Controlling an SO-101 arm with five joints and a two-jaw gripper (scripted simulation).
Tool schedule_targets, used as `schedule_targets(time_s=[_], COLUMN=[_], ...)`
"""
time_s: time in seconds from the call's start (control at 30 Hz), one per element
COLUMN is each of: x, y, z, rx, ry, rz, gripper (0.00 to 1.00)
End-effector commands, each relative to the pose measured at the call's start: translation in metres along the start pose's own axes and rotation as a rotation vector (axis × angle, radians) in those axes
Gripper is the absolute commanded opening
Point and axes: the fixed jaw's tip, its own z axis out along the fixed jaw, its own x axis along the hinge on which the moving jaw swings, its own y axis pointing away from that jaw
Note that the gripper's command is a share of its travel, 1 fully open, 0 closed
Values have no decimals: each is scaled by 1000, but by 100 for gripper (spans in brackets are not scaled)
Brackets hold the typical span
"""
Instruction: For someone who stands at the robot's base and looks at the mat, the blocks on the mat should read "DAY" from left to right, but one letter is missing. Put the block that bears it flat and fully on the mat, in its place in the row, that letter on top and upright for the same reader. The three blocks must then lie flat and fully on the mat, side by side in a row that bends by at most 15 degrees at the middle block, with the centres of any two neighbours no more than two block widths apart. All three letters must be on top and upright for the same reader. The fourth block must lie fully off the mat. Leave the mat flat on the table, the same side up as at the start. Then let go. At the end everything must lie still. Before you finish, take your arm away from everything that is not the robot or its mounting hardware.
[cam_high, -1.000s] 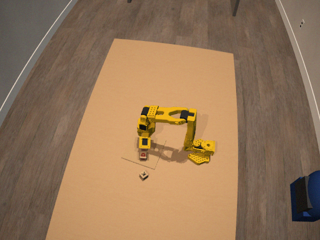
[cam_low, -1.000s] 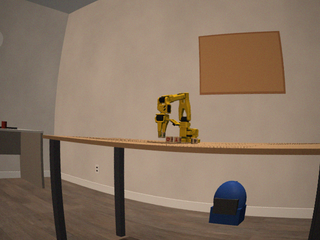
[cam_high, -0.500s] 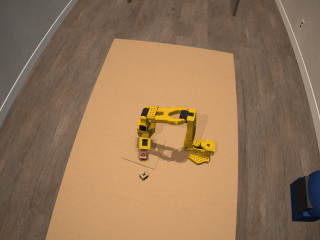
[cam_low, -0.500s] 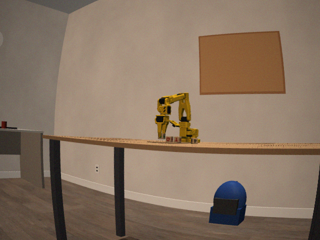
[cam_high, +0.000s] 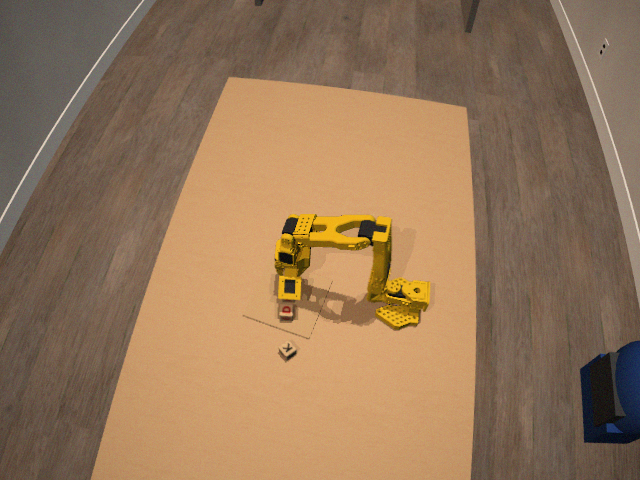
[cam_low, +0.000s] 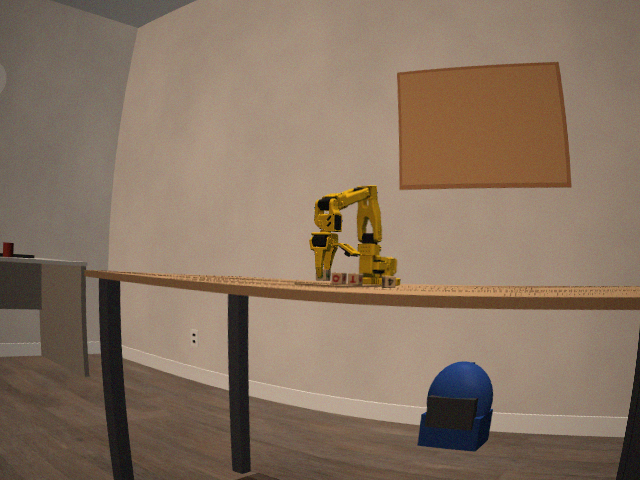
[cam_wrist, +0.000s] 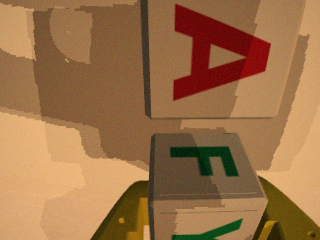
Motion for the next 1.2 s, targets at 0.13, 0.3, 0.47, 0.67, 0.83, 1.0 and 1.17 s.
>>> schedule_targets(time_s=[0.13, 0.3, 0.47, 0.67, 0.83, 1.0, 1.17], x=[4, 4, 4, 4, 4, 4, 4], y=[-12, -12, -12, -12, -12, -12, -12], z=[-12, -10, -8, -8, -8, -8, -8], rx=[92, 92, 92, 92, 92, 92, 92], ry=[18, 18, 18, 18, 18, 18, 18], rz=[0, 0, 0, 0, 0, 0, 0], gripper=[0, 0, 0, 0, 6, 13, 14])
